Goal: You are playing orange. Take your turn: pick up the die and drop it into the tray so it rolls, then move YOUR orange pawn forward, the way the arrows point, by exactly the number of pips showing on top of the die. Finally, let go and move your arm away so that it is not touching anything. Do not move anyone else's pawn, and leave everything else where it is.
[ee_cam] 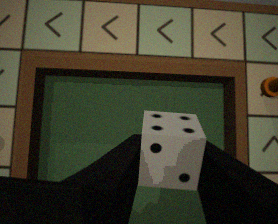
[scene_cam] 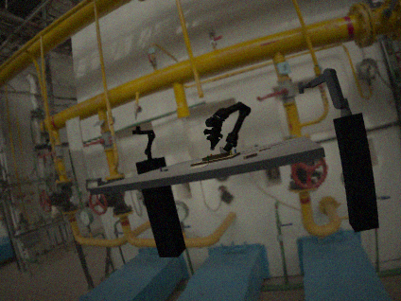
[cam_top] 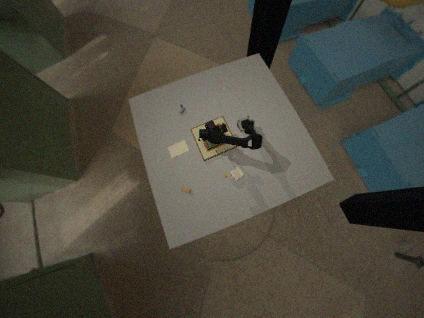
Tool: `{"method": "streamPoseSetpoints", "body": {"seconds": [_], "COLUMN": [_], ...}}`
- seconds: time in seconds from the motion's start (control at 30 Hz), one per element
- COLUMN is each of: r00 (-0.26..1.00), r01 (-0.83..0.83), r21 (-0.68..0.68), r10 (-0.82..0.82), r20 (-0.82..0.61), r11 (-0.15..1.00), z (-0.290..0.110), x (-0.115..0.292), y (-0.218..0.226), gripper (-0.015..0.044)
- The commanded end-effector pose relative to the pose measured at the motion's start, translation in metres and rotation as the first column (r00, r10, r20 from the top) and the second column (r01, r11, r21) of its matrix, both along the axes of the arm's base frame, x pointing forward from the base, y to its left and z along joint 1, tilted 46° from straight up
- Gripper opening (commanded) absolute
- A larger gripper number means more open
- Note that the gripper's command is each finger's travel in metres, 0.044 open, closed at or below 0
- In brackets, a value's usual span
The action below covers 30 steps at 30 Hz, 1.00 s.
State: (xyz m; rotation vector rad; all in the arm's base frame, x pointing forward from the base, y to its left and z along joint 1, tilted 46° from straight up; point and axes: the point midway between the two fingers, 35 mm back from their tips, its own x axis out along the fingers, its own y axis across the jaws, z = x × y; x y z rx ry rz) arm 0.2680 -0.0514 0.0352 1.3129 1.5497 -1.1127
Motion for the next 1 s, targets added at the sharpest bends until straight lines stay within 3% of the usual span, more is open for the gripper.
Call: {"method": "streamPoseSetpoints", "body": {"seconds": [0.0,0.23,0.37,0.57,0.97], "r00": [1.000,0.996,0.995,0.995,0.995], "r01": [0.002,0.040,0.041,0.041,0.041], "r21": [-0.149,-0.341,-0.346,-0.346,-0.346], "r10": [0.001,-0.008,-0.009,-0.008,-0.008], "r20": [0.021,0.093,0.096,0.096,0.096], "r11": [0.989,0.939,0.938,0.937,0.937], "z": [-0.001,0.000,0.002,0.046,0.047], "x": [-0.001,0.000,0.001,0.012,0.011], "y": [0.000,0.000,0.000,-0.006,-0.006], "gripper": [0.0000,0.0000,0.0000,0.0000,0.0000]}}
